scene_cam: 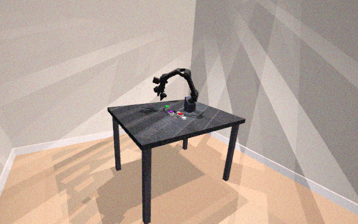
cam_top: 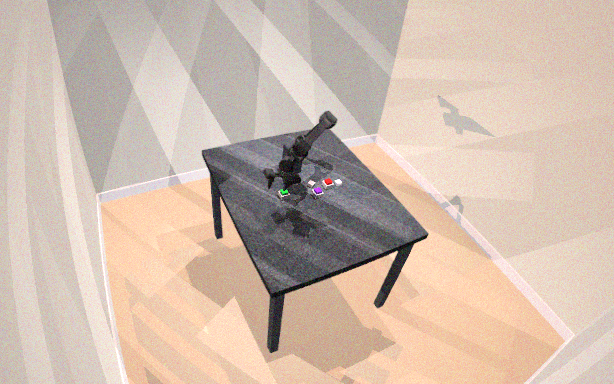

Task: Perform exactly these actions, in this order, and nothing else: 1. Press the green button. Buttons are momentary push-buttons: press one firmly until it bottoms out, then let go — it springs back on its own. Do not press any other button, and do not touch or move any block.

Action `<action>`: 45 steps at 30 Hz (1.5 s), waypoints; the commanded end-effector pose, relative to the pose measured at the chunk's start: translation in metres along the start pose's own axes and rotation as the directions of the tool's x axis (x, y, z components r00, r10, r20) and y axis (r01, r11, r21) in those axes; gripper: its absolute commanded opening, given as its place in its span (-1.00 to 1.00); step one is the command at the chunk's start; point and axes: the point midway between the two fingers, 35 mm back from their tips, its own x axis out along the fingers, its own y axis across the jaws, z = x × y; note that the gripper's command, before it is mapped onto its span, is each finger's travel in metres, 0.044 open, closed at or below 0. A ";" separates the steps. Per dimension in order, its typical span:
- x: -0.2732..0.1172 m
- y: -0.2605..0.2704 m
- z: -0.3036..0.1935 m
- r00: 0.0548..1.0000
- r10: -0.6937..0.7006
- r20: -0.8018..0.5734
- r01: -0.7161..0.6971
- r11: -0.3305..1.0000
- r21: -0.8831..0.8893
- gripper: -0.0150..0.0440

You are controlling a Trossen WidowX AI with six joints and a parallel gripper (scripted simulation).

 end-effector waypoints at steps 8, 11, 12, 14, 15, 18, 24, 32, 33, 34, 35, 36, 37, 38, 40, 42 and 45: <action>-0.039 0.045 -0.054 0.938 0.342 -0.046 -0.345 0.934 -0.088 0.86; -0.039 0.045 -0.054 0.938 0.342 -0.046 -0.345 0.934 -0.088 0.86; -0.037 0.046 -0.054 0.938 0.342 -0.046 -0.345 0.934 -0.087 0.78; -0.017 0.053 -0.054 0.938 0.343 -0.048 -0.346 0.935 -0.085 0.60; -0.001 0.058 -0.055 0.938 0.343 -0.047 -0.346 0.934 -0.085 0.51; 0.019 0.067 -0.057 0.938 0.345 -0.046 -0.347 0.933 -0.089 0.24; 0.019 0.067 -0.057 0.938 0.345 -0.046 -0.347 0.933 -0.089 -0.29; 0.019 0.067 -0.057 0.938 0.345 -0.046 -0.347 0.933 -0.089 -0.42; 0.019 0.067 -0.057 0.938 0.345 -0.046 -0.347 0.933 -0.089 -0.42; 0.019 0.067 -0.057 0.938 0.345 -0.046 -0.347 0.933 -0.089 -0.42; 0.019 0.067 -0.057 0.938 0.345 -0.046 -0.347 0.933 -0.089 -0.42; 0.020 0.067 -0.057 0.938 0.345 -0.045 -0.347 0.933 -0.089 -0.42; 0.021 0.068 -0.057 0.938 0.345 -0.045 -0.347 0.933 -0.089 -0.42; 0.023 0.068 -0.057 0.938 0.345 -0.045 -0.347 0.933 -0.089 -0.42; 0.026 0.070 -0.057 0.938 0.345 -0.045 -0.347 0.933 -0.089 -0.42; 0.029 0.071 -0.057 0.938 0.345 -0.045 -0.348 0.933 -0.089 -0.42; 0.034 0.072 -0.057 0.938 0.345 -0.045 -0.348 0.933 -0.089 -0.42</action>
